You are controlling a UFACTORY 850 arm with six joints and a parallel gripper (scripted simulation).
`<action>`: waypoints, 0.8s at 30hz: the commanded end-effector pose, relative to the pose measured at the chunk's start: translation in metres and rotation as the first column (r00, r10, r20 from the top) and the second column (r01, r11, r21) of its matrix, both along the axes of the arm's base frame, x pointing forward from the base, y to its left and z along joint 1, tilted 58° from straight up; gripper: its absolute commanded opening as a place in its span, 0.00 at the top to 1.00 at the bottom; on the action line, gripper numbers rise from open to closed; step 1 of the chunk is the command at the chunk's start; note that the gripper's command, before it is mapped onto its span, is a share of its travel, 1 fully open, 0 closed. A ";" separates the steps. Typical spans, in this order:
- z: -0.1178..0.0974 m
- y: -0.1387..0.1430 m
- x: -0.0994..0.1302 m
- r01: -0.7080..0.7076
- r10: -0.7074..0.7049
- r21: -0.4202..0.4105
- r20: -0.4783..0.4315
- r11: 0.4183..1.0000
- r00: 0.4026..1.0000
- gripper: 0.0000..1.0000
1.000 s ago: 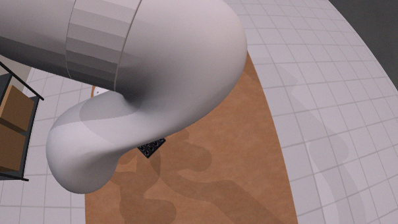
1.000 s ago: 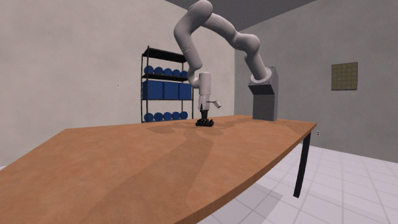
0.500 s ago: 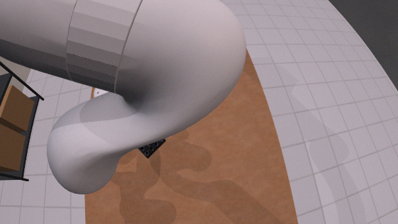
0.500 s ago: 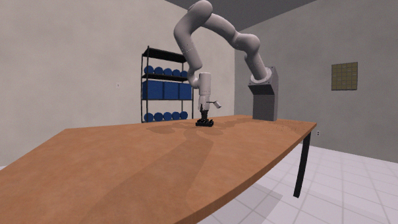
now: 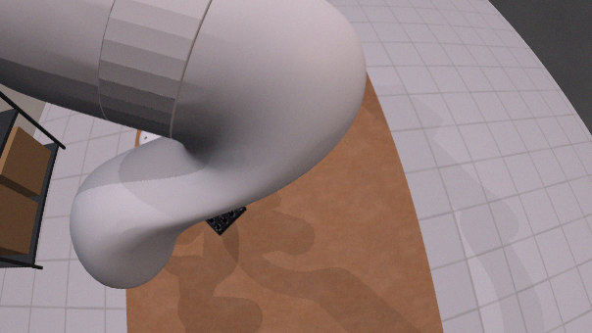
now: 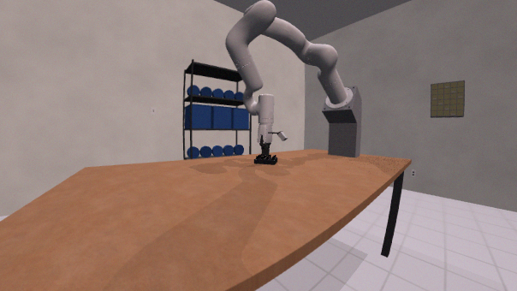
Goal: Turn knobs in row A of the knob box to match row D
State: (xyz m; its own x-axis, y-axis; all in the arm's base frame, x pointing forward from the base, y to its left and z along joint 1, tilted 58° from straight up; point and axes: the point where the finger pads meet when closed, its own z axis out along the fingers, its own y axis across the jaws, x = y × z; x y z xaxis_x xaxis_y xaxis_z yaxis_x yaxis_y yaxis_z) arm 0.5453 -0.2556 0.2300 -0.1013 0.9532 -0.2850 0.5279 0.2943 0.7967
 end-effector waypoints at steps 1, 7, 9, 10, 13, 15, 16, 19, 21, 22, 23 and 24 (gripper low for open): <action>0.000 0.000 0.000 0.000 0.000 0.000 0.000 1.000 1.000 0.81; 0.000 0.000 0.000 0.000 0.000 0.000 0.000 1.000 1.000 0.81; 0.000 0.000 0.000 0.000 0.000 0.000 0.000 1.000 1.000 0.81; 0.000 0.000 0.000 0.000 0.000 0.000 0.000 1.000 1.000 0.81; 0.000 0.000 0.000 0.000 0.000 0.000 0.000 1.000 1.000 0.92; 0.000 0.000 0.000 0.000 0.000 0.000 0.000 1.000 1.000 0.92; 0.000 0.000 0.000 0.000 0.000 0.000 0.000 1.000 1.000 0.92; 0.000 0.000 0.000 0.000 0.000 0.000 0.000 1.000 1.000 0.92; 0.000 0.000 0.000 0.000 0.000 0.000 0.000 1.000 1.000 0.92; 0.000 0.000 0.000 0.000 0.000 0.000 0.000 1.000 1.000 0.92; 0.000 0.000 0.000 0.000 0.000 0.000 0.000 1.000 1.000 0.92; 0.000 0.000 0.000 0.000 0.000 0.000 0.000 1.000 1.000 0.92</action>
